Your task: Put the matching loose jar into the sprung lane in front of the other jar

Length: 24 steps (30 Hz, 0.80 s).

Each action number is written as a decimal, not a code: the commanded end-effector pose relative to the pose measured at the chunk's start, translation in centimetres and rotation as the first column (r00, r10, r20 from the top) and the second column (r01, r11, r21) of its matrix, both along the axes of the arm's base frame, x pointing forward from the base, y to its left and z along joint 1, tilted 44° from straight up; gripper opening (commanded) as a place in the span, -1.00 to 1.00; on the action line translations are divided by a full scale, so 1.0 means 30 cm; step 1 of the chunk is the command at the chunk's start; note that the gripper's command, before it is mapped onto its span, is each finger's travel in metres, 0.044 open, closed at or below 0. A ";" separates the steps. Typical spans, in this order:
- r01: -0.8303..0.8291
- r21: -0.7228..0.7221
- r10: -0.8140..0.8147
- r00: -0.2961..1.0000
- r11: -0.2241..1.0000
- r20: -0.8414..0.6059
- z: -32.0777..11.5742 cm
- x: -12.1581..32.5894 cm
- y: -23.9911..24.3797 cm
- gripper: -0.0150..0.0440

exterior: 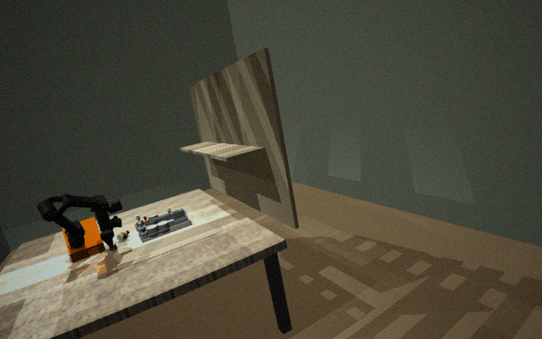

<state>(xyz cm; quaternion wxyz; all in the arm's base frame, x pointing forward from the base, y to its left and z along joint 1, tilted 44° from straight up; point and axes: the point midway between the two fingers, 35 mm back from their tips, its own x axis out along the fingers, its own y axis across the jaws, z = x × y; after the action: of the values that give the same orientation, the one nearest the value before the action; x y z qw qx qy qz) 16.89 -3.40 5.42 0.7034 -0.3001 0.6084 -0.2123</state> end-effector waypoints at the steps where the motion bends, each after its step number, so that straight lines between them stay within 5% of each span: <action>1: 0.000 -0.006 0.000 1.000 1.000 0.001 -0.013 0.002 -0.017 1.00; 6: 0.000 -0.007 0.000 1.000 1.000 0.001 -0.025 0.003 -0.030 1.00; 16: 0.000 -0.007 0.000 1.000 1.000 0.001 -0.025 0.003 -0.030 0.11; 24: 0.000 -0.007 0.000 1.000 1.000 0.001 -0.025 0.003 -0.030 -0.14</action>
<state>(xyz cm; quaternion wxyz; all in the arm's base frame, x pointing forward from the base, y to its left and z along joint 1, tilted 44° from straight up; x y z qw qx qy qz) 16.95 -4.26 4.63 0.7022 -0.3012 0.6085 -0.2142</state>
